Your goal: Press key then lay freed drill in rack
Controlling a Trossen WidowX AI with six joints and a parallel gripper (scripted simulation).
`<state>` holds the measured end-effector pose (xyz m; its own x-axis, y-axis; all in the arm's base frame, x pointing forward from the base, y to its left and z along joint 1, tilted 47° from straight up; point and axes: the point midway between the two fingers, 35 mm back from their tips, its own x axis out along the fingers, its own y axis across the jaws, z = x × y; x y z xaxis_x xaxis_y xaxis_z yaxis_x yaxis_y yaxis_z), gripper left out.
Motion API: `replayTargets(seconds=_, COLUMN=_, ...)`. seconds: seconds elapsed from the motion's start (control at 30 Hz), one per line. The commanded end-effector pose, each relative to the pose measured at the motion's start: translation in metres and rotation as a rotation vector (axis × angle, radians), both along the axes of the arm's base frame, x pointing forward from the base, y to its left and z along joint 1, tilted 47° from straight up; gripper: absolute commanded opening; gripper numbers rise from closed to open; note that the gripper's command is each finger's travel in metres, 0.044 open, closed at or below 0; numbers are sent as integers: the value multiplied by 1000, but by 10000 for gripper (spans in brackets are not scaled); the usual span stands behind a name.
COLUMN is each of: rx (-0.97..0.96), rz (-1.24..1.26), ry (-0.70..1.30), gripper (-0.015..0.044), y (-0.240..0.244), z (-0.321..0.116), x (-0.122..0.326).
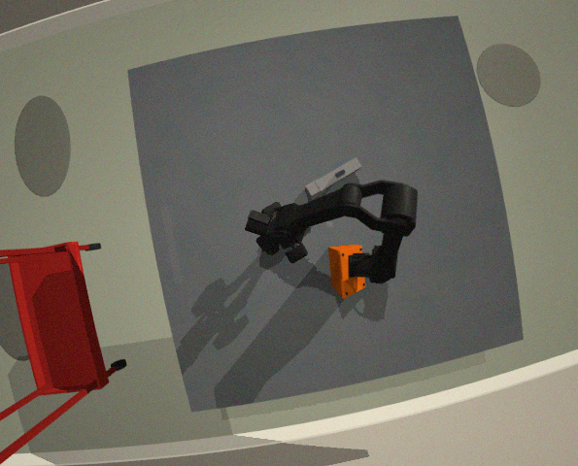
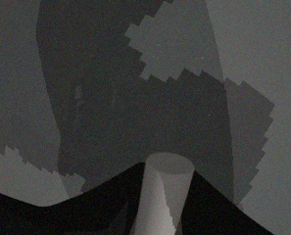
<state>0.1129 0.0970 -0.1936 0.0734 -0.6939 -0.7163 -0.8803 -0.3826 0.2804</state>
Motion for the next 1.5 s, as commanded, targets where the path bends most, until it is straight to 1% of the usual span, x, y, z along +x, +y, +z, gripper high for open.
replayTargets(seconds=0.0, rx=-6, rz=0, ry=5, gripper=184, y=-1, z=1, x=-1)
replayTargets(seconds=0.33, rx=-6, rz=0, ry=5, gripper=440, y=-1, z=1, x=-1)
replayTargets(seconds=0.93, rx=-24, rz=4, ry=-2, gripper=440, y=55, z=55, x=-7)
replayTargets(seconds=1.07, rx=-12, rz=0, ry=-9, gripper=440, y=52, z=55, x=-4)
replayTargets(seconds=1.2, rx=75, rz=-106, ry=-79, gripper=440, y=61, z=71, x=20)
replayTargets(seconds=1.47, rx=237, rz=-431, ry=-276, gripper=440, y=65, z=96, x=97)
